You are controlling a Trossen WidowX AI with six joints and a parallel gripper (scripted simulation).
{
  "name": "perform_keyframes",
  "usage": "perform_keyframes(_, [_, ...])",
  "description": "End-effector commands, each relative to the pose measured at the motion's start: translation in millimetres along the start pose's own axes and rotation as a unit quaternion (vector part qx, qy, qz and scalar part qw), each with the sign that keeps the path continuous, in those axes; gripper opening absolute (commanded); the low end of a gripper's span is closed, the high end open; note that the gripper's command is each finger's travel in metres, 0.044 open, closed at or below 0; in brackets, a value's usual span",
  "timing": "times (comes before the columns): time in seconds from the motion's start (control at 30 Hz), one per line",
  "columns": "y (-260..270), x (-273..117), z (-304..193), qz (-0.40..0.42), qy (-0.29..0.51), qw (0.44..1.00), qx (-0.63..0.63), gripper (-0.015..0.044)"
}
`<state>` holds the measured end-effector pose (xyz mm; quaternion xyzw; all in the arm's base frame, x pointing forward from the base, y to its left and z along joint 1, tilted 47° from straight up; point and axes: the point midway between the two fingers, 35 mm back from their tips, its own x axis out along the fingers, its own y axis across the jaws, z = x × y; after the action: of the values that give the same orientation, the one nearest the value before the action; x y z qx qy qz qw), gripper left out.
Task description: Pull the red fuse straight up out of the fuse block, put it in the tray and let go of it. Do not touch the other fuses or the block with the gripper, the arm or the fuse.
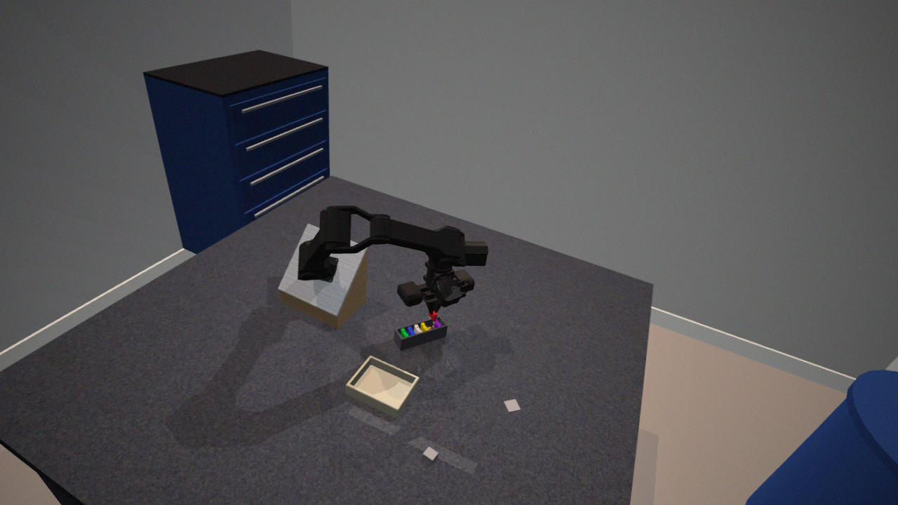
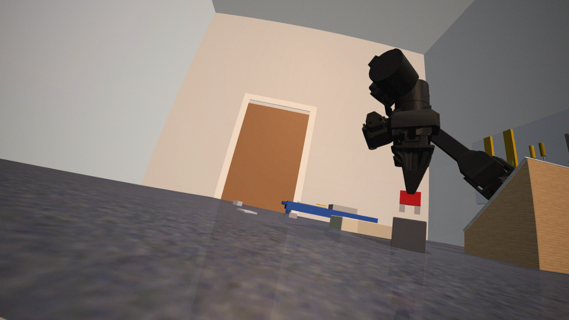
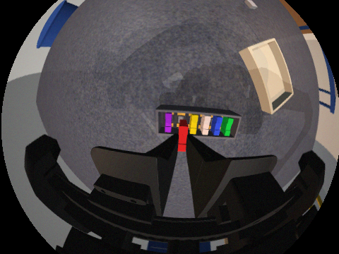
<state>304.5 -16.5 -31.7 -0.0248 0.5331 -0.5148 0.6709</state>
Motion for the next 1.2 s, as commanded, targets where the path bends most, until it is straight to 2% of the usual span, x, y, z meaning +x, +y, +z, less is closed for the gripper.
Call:
perform_keyframes(0.0, [1,-8,0,0.003,0.001,1.000,0.003,0.0000])
perform_keyframes(0.33, [-10,-14,12,0.006,0.003,1.000,0.002,0.0000])
perform_keyframes(1.17, [-146,-14,104,0.007,0.002,1.000,0.002,0.0000])
